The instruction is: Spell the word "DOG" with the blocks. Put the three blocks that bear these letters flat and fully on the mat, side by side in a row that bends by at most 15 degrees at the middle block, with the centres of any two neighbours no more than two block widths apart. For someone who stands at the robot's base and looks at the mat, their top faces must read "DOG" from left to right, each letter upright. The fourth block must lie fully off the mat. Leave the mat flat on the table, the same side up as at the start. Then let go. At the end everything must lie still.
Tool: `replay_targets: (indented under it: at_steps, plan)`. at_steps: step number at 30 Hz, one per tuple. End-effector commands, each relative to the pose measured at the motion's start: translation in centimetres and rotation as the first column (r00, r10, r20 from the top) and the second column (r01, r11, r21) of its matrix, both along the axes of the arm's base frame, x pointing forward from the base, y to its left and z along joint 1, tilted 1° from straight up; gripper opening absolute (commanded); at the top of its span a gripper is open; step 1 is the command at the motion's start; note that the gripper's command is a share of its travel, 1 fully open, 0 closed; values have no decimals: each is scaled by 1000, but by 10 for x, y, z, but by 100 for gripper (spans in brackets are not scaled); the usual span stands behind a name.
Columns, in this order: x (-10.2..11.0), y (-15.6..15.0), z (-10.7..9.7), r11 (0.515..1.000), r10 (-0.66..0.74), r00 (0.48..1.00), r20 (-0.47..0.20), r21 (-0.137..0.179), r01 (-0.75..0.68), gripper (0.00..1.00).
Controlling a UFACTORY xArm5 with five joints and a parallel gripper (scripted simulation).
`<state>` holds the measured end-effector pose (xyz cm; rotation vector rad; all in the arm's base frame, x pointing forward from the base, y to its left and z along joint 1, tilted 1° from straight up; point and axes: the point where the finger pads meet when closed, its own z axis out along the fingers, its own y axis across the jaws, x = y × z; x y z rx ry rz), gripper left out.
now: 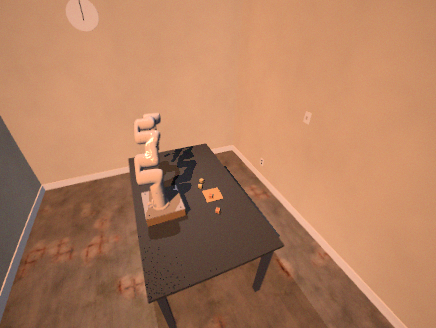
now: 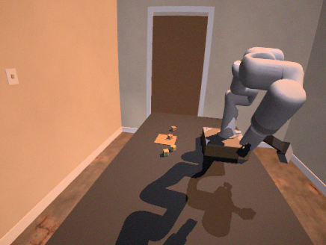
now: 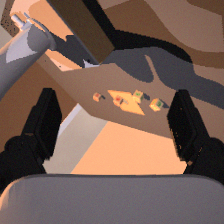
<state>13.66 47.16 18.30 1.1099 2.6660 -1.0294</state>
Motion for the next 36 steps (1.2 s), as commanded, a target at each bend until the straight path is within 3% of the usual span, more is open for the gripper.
replay_targets:
  at_steps: [1,21,24,28,30,32,34,35,36]
  plan:
    - [0,1,2,1000,0,1000,1,4,0,100]
    - [5,1,-1,1000,-11,1000,5,12,11,100]
    - [21,0,-10,998,-51,999,20,43,50,100]
    - [62,-5,-32,982,-153,987,55,120,146,100]
    - [67,-6,-35,979,-165,985,58,129,156,100]
    - [91,-12,-47,961,-228,971,78,176,211,100]
    - [91,-12,-47,961,-228,971,78,176,211,100]
    - [109,-18,-56,945,-274,958,91,210,250,100]
    - [116,-21,-60,938,-292,952,96,224,265,100]
